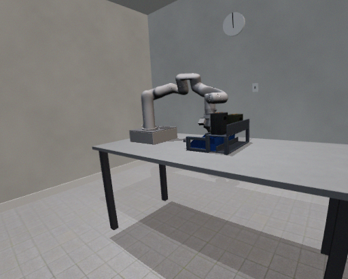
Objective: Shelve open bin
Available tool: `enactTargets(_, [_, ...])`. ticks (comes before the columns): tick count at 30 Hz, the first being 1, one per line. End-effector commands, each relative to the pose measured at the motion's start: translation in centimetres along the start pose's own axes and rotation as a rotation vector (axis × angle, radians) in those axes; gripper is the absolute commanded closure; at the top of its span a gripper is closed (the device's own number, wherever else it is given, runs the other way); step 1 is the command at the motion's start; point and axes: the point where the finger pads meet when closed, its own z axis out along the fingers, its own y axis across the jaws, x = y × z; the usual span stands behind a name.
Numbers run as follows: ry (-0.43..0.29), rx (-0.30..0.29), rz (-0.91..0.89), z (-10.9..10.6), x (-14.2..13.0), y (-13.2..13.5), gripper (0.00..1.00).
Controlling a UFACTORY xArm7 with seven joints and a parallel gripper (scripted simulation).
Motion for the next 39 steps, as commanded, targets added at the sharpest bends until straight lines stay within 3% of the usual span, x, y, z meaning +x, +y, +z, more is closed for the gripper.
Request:
enactTargets(1, [-0.001,0.003,0.000,-0.2,0.0,-0.1,1.00])
enactTargets(39, [0.000,0.003,0.000,0.0,0.0,-1.7,1.00])
